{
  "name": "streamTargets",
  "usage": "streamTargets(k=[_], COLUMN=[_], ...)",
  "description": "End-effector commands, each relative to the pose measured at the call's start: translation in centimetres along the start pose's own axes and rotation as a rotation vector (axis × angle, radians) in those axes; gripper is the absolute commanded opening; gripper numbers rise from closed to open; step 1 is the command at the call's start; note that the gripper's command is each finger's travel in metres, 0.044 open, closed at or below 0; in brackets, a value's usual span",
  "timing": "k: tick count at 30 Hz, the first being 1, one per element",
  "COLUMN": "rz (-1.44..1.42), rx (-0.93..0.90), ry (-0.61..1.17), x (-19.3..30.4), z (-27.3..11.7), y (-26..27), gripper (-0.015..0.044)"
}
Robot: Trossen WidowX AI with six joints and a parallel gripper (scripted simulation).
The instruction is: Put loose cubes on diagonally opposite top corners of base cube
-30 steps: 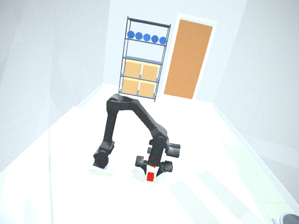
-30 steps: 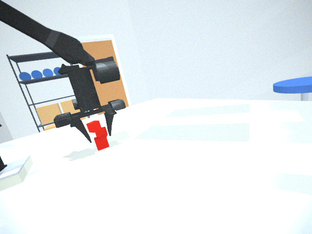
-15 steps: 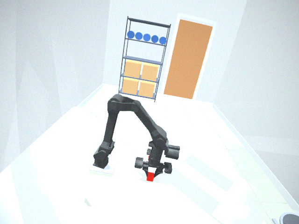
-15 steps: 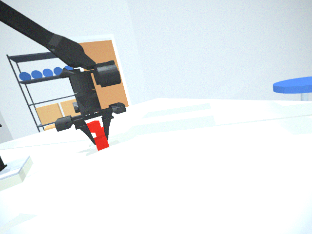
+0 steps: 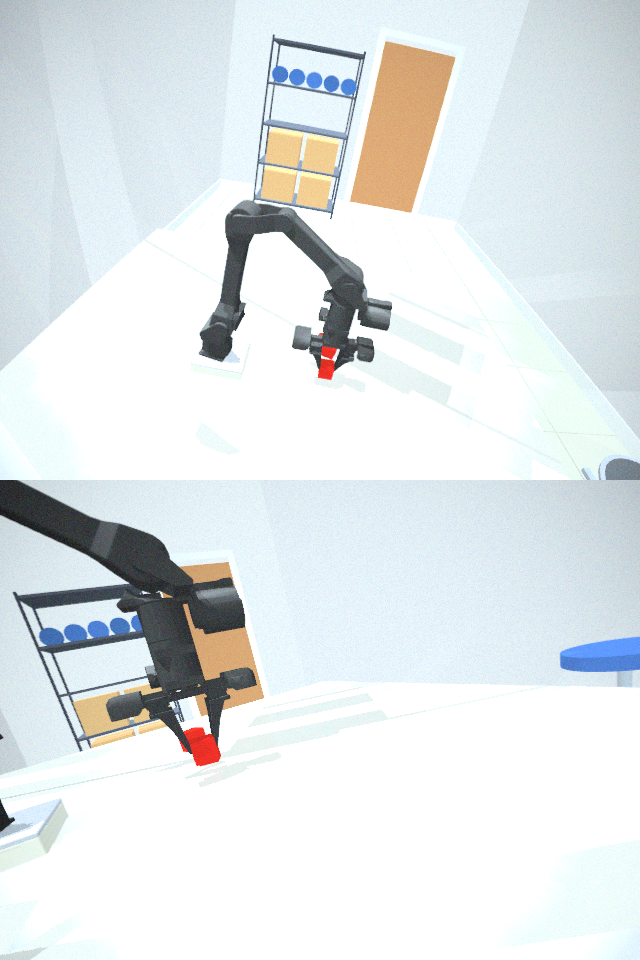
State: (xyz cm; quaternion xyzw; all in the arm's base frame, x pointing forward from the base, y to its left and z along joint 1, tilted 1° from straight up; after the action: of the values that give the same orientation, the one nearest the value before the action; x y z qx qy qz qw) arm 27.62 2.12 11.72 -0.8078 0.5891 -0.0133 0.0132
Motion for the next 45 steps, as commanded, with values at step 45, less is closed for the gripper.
streamTargets(k=[45], rz=[0.546], rx=[0.010], ry=[-0.007], x=[-5.2], z=[-7.0], y=[-2.7], gripper=[0.0105])
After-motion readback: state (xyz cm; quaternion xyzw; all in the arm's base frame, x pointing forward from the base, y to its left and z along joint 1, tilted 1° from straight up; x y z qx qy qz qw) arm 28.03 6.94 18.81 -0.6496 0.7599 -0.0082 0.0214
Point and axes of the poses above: the point midway between the two fingers, 35 mm back from their tips, its own z axis out along the fingers, its own y axis across the jaws, x = y × z, the point moved 5 cm from there along -z, back along the fingers, and after that the axes turned 10 degrees about -z, right-handed, at the moved point
